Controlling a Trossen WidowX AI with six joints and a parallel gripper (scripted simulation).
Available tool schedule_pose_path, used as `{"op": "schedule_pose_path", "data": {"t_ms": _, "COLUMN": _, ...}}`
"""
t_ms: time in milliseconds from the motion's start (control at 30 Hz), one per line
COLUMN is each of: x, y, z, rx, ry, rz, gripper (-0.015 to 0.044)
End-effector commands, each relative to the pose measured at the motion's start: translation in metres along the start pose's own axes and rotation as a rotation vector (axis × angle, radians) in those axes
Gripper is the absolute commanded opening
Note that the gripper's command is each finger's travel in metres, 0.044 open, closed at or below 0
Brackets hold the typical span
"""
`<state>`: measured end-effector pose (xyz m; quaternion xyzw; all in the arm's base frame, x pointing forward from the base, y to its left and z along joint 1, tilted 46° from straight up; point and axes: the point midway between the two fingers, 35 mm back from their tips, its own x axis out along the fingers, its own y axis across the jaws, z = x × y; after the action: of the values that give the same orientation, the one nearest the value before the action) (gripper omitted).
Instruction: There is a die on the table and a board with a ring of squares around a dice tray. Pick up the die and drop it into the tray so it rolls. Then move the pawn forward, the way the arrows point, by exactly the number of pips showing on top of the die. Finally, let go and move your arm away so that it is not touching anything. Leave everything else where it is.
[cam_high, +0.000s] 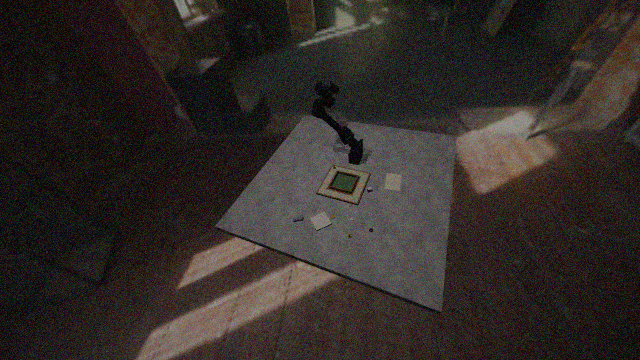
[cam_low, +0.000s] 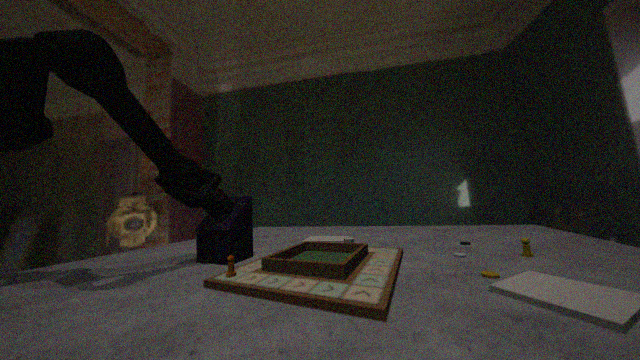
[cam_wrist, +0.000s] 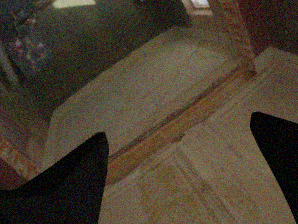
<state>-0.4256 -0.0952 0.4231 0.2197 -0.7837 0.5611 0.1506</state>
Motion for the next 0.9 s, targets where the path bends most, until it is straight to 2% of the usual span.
{"op": "schedule_pose_path", "data": {"t_ms": 0, "x": 0.0, "y": -0.001, "z": 0.0, "rx": 0.002, "ry": -0.001, "rz": -0.001, "gripper": 0.0374}}
{"op": "schedule_pose_path", "data": {"t_ms": 133, "x": 0.0, "y": -0.015, "z": 0.003, "rx": 0.042, "ry": -0.023, "rz": -0.03, "gripper": 0.0275}}
{"op": "schedule_pose_path", "data": {"t_ms": 333, "x": -0.003, "y": -0.042, "z": 0.026, "rx": 0.178, "ry": -0.102, "rz": -0.063, "gripper": 0.0275}}
{"op": "schedule_pose_path", "data": {"t_ms": 567, "x": -0.011, "y": -0.058, "z": 0.094, "rx": 0.334, "ry": -0.251, "rz": -0.026, "gripper": 0.0275}}
{"op": "schedule_pose_path", "data": {"t_ms": 867, "x": -0.046, "y": -0.107, "z": 0.184, "rx": 0.533, "ry": -0.482, "rz": 0.004, "gripper": 0.0275}}
